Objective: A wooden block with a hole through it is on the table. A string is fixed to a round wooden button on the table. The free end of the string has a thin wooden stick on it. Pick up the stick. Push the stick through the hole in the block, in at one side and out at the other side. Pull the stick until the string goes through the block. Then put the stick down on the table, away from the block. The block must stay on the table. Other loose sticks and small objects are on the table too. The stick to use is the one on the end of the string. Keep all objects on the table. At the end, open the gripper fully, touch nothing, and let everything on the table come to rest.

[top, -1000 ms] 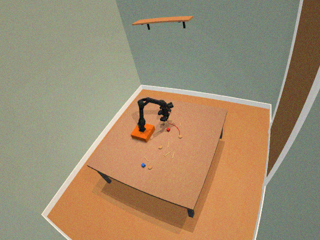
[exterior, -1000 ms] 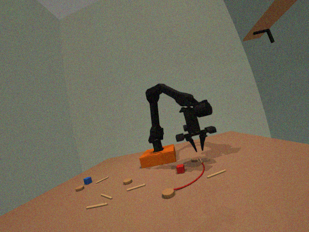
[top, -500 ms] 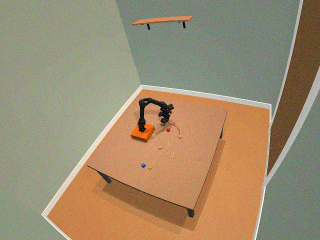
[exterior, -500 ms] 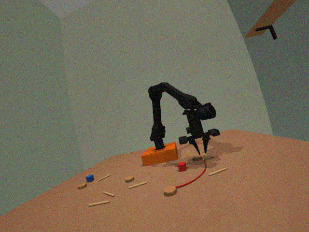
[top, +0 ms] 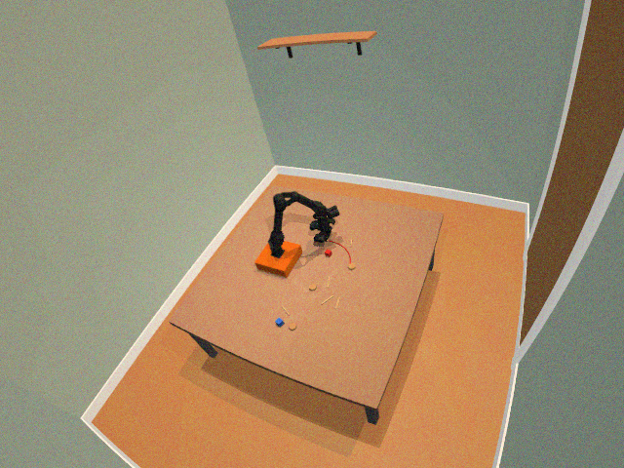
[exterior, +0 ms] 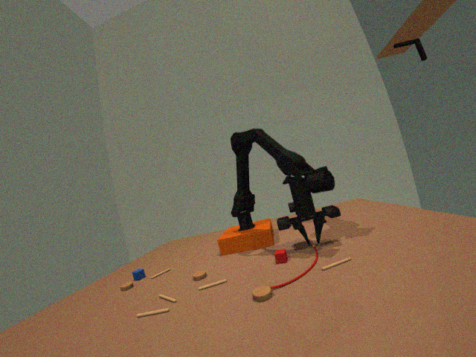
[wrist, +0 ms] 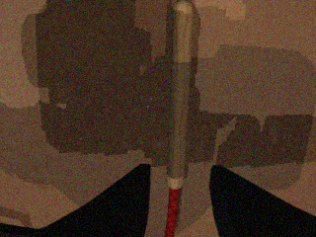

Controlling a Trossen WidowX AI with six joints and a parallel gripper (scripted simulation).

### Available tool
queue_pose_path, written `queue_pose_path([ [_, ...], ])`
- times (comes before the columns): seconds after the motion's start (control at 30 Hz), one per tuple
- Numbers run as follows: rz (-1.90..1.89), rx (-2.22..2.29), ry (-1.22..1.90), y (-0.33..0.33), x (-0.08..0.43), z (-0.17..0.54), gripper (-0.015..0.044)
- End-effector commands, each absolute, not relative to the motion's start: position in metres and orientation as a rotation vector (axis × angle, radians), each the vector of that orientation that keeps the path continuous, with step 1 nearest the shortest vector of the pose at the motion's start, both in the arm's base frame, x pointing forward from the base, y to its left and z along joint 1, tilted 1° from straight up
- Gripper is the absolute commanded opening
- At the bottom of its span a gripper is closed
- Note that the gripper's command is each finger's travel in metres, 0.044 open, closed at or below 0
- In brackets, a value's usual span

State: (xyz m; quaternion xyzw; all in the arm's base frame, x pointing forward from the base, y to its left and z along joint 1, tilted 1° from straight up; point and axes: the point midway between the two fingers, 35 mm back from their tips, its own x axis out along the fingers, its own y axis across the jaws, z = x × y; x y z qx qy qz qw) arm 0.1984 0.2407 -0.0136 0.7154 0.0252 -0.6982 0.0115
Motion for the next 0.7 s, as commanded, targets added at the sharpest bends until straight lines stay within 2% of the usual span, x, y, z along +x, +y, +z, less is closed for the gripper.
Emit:
queue_pose_path([
  [0.0,-2.169,2.231,0.078,0.2394,0.1987,-0.0207,0.0123],
  [0.17,-2.169,2.231,0.078,0.2393,0.1986,-0.0218,0.0123],
  [0.33,-2.178,2.228,0.076,0.2398,0.1978,-0.0202,0.0],
  [0.67,-2.178,2.228,0.076,0.2399,0.1979,-0.0183,0.0],
])
